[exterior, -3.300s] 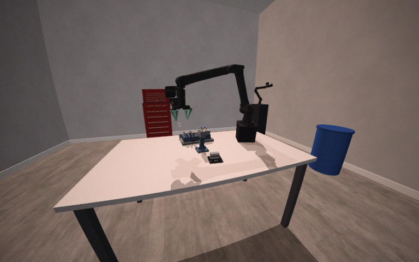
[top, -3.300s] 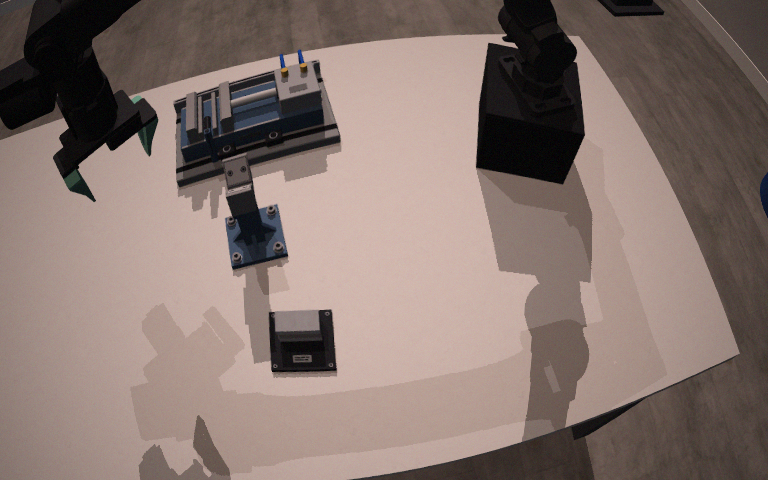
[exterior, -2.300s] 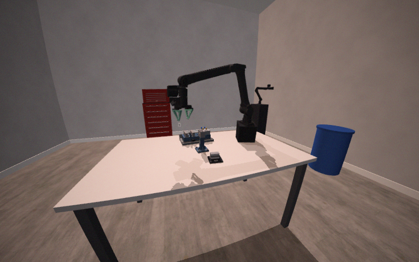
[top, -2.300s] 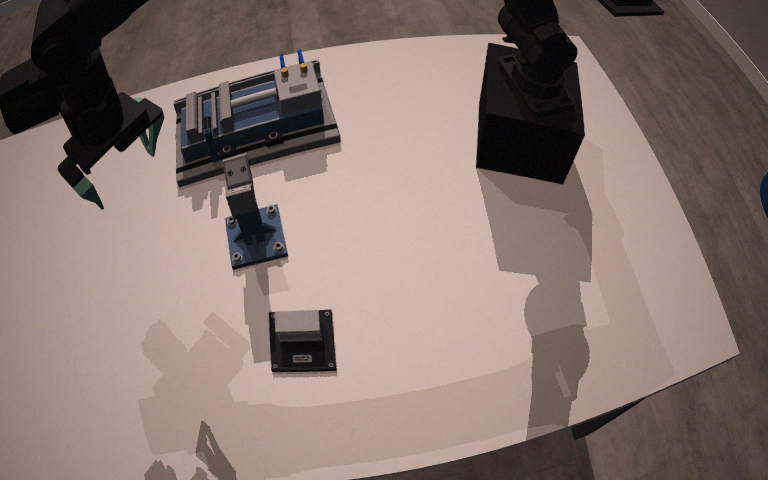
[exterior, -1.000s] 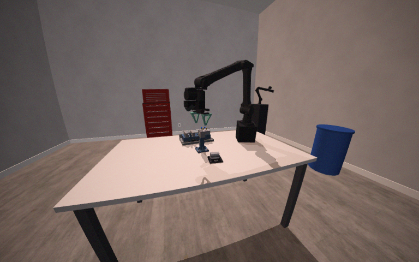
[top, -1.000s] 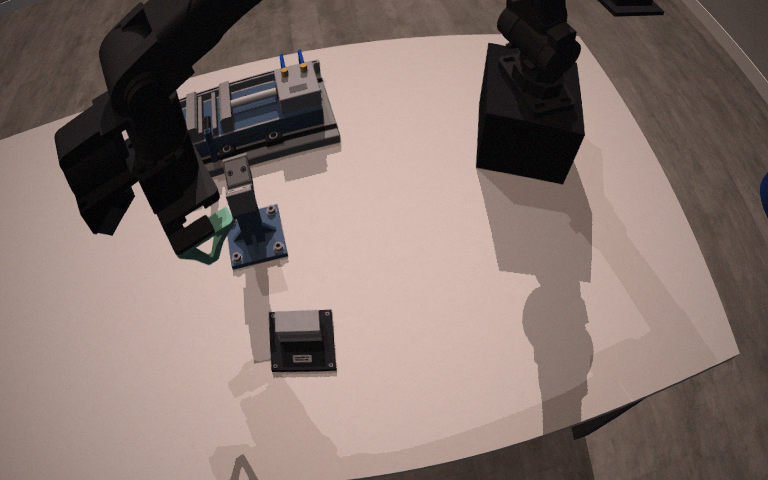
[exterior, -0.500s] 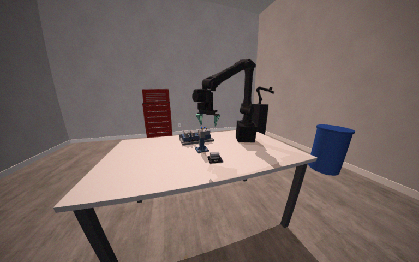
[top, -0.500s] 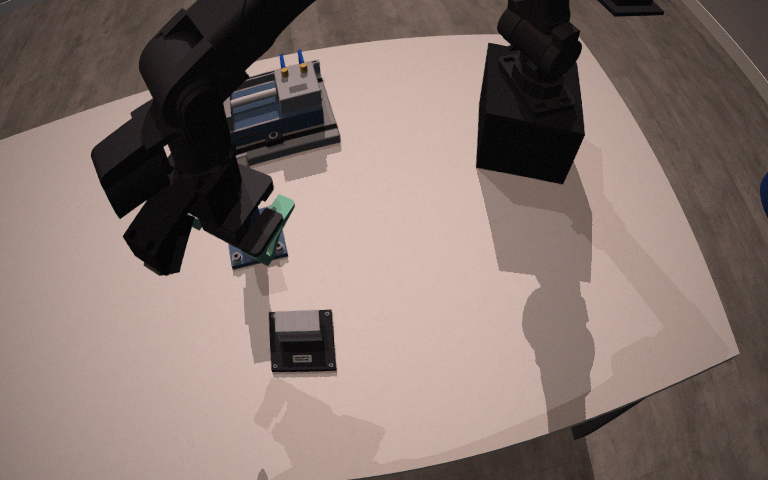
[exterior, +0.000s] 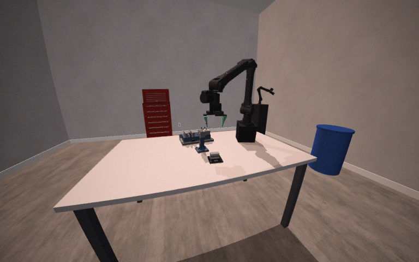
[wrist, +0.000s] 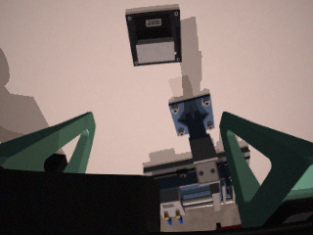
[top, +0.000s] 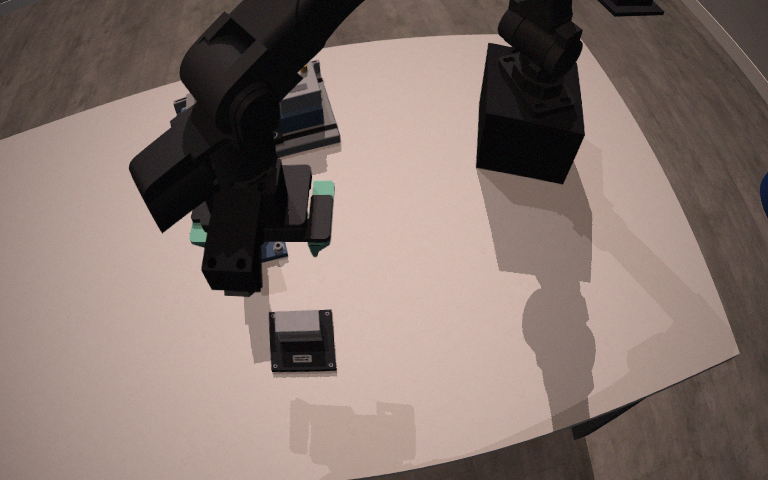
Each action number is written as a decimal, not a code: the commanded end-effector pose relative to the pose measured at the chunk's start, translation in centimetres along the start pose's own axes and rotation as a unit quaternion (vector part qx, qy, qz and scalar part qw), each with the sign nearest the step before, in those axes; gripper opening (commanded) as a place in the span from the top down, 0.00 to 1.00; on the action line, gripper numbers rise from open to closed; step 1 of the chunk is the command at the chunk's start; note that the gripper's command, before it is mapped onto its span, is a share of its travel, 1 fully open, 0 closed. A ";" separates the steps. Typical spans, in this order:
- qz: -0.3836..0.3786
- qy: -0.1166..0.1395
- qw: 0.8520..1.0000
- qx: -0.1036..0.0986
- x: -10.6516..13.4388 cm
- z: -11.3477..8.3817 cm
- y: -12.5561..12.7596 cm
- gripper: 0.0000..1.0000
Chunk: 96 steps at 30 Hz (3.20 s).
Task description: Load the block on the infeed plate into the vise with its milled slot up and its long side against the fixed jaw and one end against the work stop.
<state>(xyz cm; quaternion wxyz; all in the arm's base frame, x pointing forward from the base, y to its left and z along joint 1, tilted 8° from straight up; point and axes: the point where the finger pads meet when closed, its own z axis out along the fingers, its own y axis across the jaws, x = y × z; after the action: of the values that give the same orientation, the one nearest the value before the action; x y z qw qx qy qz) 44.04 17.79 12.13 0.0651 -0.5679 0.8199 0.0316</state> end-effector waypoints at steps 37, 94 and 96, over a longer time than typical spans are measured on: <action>-0.049 -0.009 0.999 0.013 0.0 -1.1 0.0 0.19; -0.048 0.000 0.999 -0.001 -0.3 4.7 0.5 0.19; -0.047 0.000 0.999 -0.001 -0.3 5.2 0.5 0.19</action>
<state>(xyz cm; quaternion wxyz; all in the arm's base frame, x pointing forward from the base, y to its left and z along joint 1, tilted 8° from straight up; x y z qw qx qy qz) 44.26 18.27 8.16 0.0695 -0.6048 0.7929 0.0282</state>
